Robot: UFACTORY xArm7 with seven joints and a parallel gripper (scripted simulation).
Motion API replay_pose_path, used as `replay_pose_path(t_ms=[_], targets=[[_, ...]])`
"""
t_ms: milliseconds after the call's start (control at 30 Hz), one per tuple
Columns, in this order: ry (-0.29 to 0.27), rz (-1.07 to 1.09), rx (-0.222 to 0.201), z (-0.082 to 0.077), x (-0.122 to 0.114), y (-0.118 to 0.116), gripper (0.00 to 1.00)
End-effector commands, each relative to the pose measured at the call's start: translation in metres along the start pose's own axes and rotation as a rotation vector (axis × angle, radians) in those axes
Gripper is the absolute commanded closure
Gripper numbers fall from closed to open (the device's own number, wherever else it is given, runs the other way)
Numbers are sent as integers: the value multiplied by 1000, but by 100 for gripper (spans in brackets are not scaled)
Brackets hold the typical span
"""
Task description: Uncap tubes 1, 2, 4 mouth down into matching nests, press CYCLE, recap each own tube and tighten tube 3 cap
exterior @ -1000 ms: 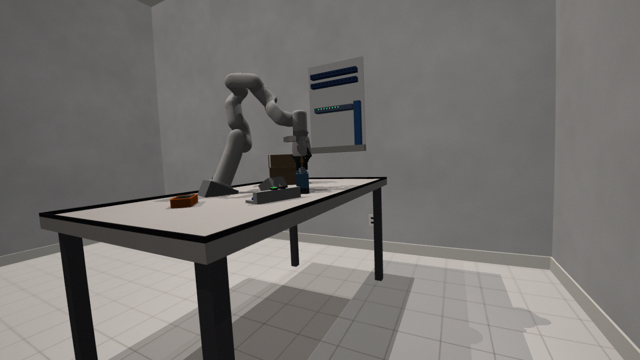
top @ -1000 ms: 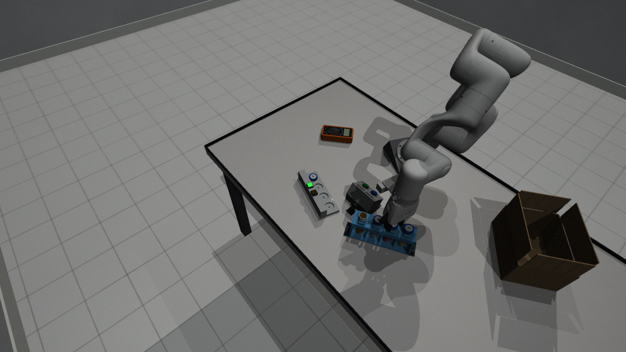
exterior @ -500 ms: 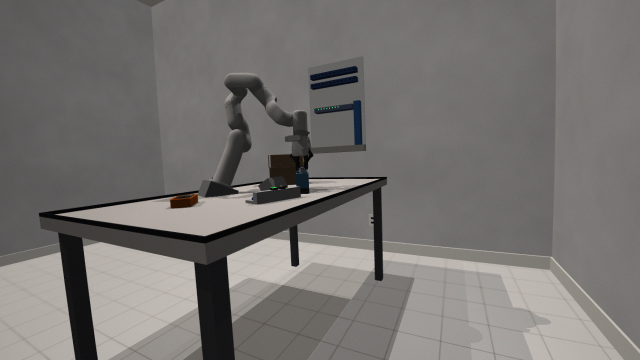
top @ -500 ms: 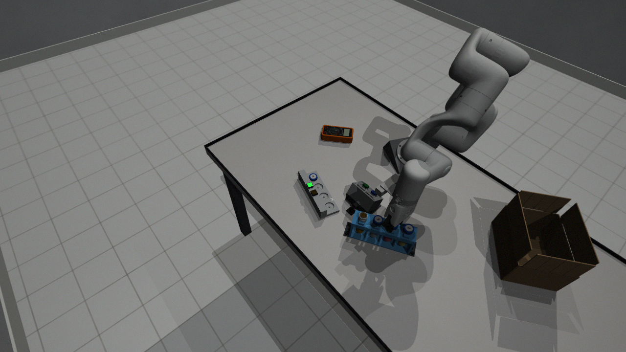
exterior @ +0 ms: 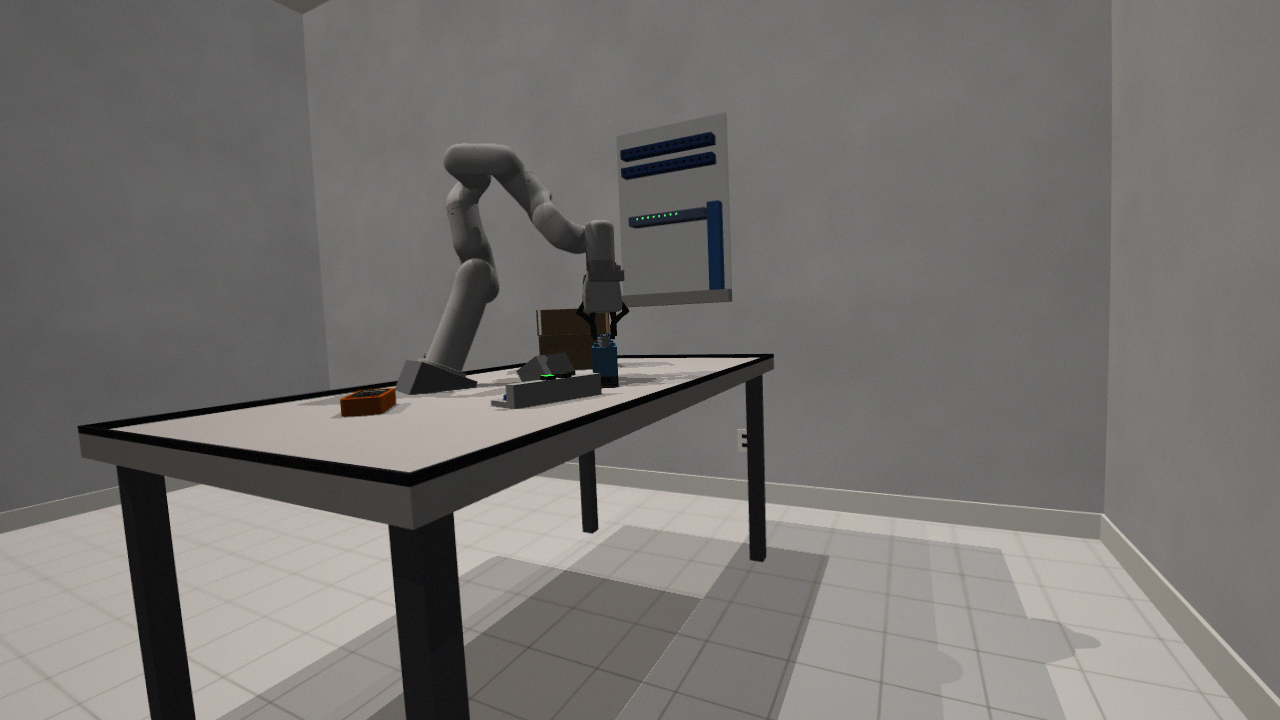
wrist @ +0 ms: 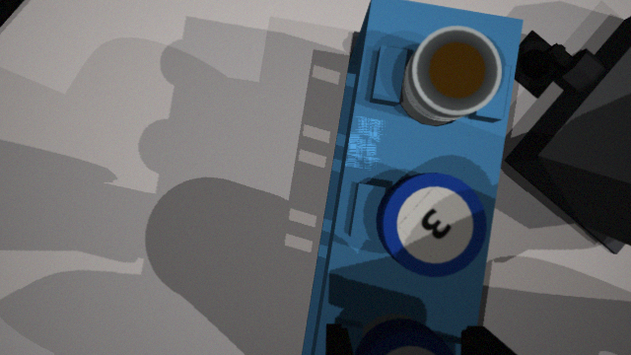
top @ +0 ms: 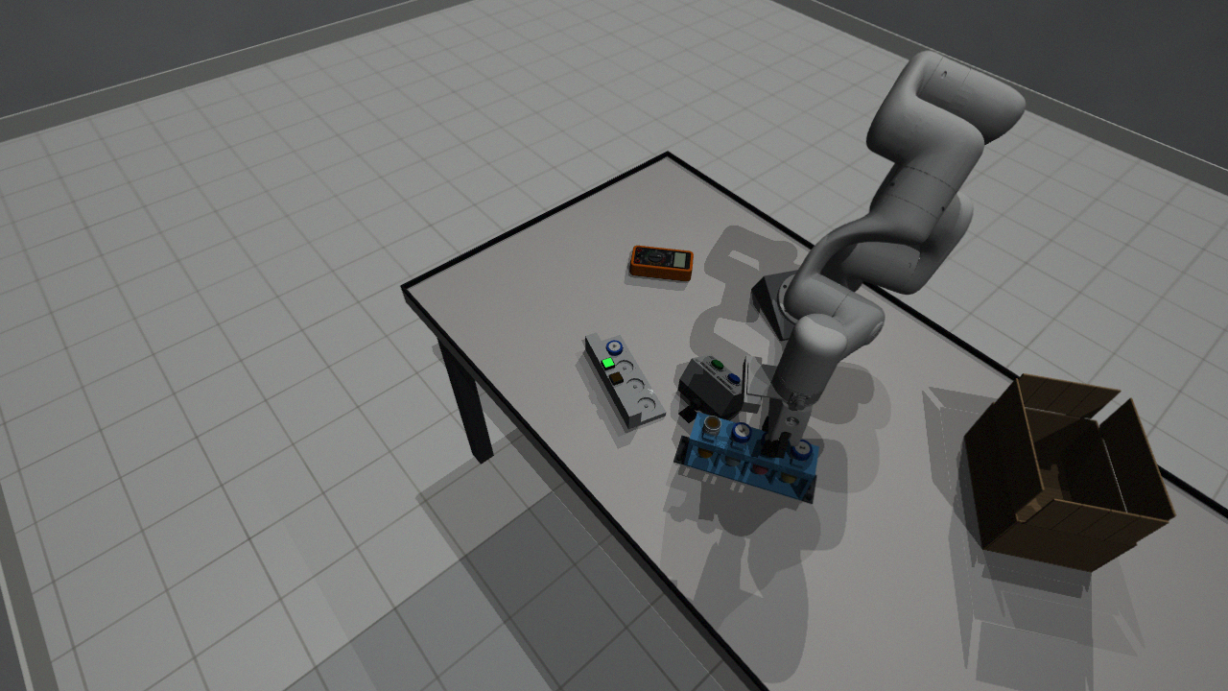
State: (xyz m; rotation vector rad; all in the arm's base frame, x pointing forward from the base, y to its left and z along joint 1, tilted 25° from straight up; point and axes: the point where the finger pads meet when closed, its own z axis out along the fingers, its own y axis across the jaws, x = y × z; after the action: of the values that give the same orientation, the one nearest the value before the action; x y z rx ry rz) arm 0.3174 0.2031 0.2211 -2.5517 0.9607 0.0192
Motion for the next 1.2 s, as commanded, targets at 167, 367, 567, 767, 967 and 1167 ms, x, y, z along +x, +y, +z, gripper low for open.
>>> replay_pose_path(t_ms=[167,367,567,767,967,1167], targets=[[-25,-225,15,-2,1,-1,54],[-25,-225,15,-2,1,-1,100],[-25,-224,15,-2,1,-1,100],[-26,-125,14,-1,1,-2,100],[-27,75,11,-1,1,-2,100],[-28,375,7,-1,1,-2,100]])
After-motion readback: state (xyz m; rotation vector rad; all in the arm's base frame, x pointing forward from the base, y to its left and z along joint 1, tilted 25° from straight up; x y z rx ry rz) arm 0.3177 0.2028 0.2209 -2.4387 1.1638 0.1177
